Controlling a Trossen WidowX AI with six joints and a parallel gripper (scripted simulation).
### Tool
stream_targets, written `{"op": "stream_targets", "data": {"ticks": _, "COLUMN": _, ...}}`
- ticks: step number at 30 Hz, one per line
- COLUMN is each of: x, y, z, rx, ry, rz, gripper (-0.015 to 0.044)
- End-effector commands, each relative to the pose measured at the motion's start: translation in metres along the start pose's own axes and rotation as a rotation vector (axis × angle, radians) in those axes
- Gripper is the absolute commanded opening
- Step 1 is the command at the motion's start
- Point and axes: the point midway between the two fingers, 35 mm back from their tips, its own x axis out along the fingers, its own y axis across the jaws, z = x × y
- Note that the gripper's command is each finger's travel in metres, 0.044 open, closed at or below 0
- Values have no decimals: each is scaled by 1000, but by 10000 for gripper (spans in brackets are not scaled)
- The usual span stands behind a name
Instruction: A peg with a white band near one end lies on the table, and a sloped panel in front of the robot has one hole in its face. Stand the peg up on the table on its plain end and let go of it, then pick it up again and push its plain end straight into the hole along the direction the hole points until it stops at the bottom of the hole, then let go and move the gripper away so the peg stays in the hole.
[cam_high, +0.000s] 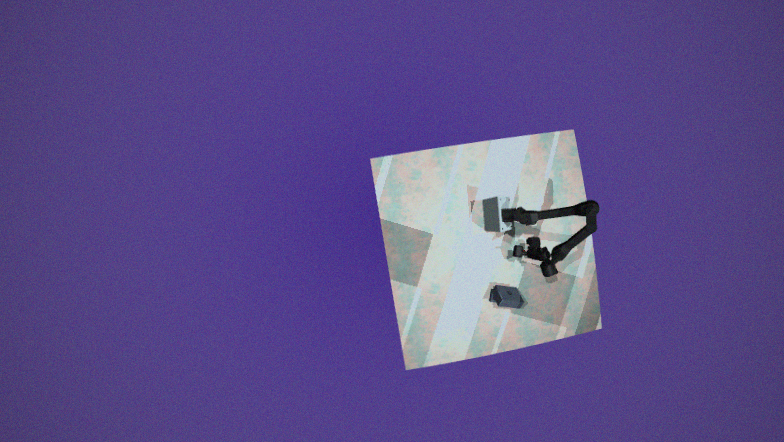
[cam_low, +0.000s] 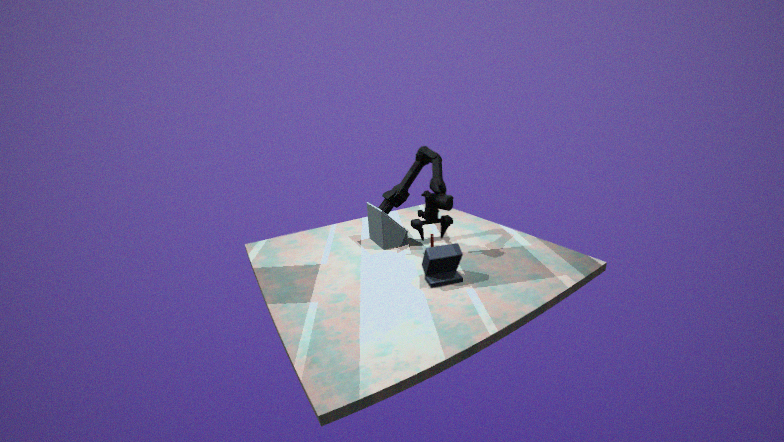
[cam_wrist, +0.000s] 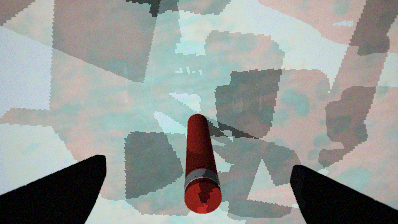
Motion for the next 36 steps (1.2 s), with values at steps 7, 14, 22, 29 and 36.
{"op": "stream_targets", "data": {"ticks": 7, "x": 16, "y": 0, "z": 2, "rx": 5, "ry": 0, "rz": -1, "gripper": 440}}
{"op": "stream_targets", "data": {"ticks": 14, "x": 15, "y": 0, "z": 2, "rx": 1, "ry": -2, "rz": -3, "gripper": 335}}
{"op": "stream_targets", "data": {"ticks": 22, "x": 15, "y": 0, "z": 2, "rx": 1, "ry": -2, "rz": -3, "gripper": 125}}
{"op": "stream_targets", "data": {"ticks": 29, "x": 15, "y": 0, "z": 2, "rx": 1, "ry": -2, "rz": -3, "gripper": 20}}
{"op": "stream_targets", "data": {"ticks": 36, "x": 12, "y": 0, "z": 1, "rx": 1, "ry": -2, "rz": -2, "gripper": 0}}
